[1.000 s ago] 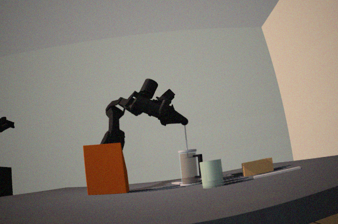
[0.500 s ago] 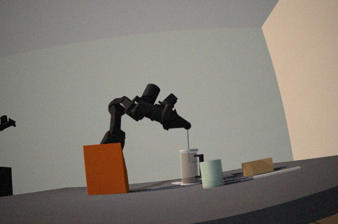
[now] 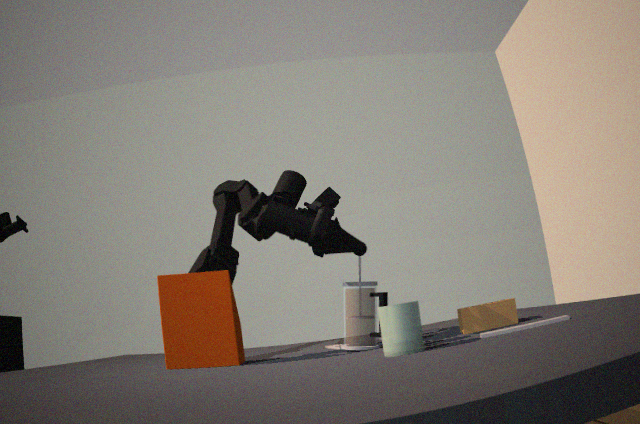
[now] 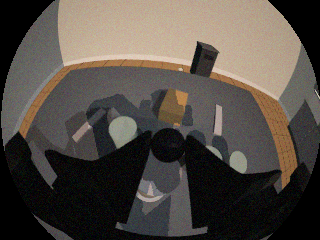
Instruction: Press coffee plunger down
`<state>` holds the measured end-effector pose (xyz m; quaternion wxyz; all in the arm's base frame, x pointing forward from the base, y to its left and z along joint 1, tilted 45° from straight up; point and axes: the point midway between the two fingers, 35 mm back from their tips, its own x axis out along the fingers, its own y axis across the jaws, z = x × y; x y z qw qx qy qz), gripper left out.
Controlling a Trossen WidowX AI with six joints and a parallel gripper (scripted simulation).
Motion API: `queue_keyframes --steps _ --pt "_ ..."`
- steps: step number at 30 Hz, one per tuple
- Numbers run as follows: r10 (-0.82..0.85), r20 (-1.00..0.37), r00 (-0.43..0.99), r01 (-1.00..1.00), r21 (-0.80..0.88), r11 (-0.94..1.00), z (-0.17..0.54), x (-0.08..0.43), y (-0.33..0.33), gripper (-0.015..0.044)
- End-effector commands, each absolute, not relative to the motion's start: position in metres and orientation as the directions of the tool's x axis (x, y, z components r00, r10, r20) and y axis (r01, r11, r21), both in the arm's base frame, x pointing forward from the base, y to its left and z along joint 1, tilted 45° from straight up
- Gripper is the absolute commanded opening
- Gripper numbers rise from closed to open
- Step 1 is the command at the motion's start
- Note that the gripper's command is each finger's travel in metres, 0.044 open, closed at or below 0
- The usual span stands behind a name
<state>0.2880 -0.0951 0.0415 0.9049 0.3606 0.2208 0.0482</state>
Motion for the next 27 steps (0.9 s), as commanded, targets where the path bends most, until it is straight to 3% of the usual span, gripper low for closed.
queue_keyframes --steps 1,27 --pt "0.277 -0.394 0.876 0.09 0.699 0.709 0.024 0.282 -0.078 0.0112" --pt "0.277 -0.384 0.881 0.085 0.704 0.705 0.012 0.297 -0.069 0.0112"
